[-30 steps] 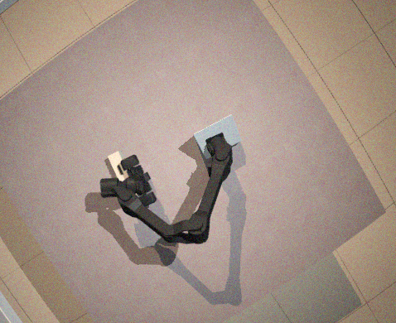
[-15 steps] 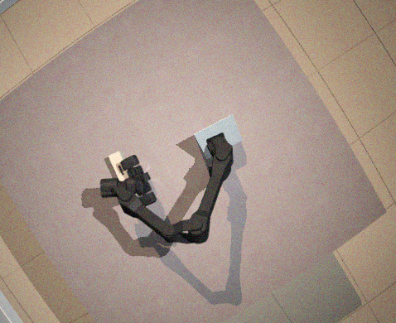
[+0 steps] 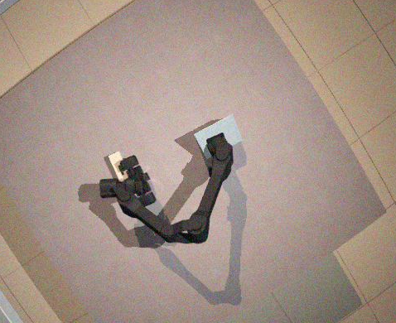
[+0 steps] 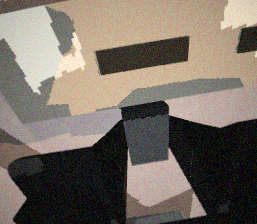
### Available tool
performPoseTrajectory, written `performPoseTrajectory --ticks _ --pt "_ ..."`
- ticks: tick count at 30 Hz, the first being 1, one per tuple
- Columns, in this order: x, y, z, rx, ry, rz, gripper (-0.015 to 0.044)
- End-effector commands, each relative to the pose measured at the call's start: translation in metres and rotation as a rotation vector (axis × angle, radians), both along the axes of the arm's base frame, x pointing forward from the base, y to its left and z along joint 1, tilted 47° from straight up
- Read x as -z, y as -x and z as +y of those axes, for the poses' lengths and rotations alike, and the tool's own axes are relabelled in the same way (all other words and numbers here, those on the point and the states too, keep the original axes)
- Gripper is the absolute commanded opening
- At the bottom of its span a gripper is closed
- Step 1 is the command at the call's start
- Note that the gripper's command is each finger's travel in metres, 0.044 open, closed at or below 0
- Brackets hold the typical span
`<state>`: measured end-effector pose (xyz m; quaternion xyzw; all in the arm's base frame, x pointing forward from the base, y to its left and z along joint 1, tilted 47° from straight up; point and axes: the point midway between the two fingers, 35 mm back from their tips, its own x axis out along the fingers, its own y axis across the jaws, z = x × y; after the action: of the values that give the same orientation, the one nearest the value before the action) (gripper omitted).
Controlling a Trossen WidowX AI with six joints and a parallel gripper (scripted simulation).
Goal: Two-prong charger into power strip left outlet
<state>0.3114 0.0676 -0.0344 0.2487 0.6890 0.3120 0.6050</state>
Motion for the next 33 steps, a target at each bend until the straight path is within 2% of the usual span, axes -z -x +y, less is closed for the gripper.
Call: performPoseTrajectory --ticks 1,33 --pt "-0.0014 -0.0029 0.0000 0.004 -0.003 -0.004 0.0000" --pt "-0.0015 -0.0062 0.0006 0.004 -0.003 -0.004 0.0000"
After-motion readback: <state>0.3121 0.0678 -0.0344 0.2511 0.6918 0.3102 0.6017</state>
